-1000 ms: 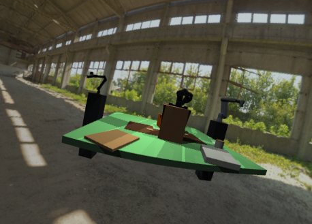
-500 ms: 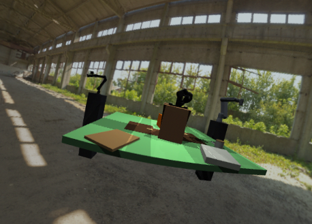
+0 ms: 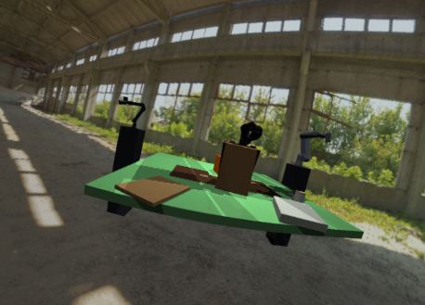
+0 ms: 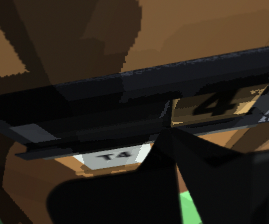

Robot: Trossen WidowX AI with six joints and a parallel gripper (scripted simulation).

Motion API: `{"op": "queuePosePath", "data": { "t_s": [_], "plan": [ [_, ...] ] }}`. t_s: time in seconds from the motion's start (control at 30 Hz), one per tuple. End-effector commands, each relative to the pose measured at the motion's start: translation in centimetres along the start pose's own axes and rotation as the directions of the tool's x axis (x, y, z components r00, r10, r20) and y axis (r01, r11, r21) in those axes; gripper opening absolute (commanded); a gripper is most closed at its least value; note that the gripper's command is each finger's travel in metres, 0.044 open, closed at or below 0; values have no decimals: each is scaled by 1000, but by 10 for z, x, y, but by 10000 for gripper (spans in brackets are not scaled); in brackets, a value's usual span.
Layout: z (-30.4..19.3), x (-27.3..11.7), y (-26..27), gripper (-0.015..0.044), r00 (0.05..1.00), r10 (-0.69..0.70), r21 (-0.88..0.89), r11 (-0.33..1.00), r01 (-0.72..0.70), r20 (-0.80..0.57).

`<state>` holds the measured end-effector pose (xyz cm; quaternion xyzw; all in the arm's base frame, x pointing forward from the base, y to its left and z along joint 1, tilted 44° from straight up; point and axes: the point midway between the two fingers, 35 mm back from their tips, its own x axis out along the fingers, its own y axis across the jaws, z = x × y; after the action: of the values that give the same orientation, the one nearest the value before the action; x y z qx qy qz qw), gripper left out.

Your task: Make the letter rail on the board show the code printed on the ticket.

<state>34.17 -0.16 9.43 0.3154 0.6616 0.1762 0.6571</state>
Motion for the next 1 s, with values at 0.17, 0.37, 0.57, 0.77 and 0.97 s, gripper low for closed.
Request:
{"op": "queuePosePath", "data": {
  "t_s": [0.17,0.37,0.57,0.77,0.97],
  "plan": [
    [4,3,1,0,1000,3,4,1000,-3,2],
    [6,5,1,0,1000,3,4,1000,-3,3],
    [7,8,1,0,1000,3,4,1000,-3,3],
    [9,10,2,0,1000,3,4,1000,-3,3],
    [11,12,2,0,1000,4,3,1000,-4,3]
  ]
}}
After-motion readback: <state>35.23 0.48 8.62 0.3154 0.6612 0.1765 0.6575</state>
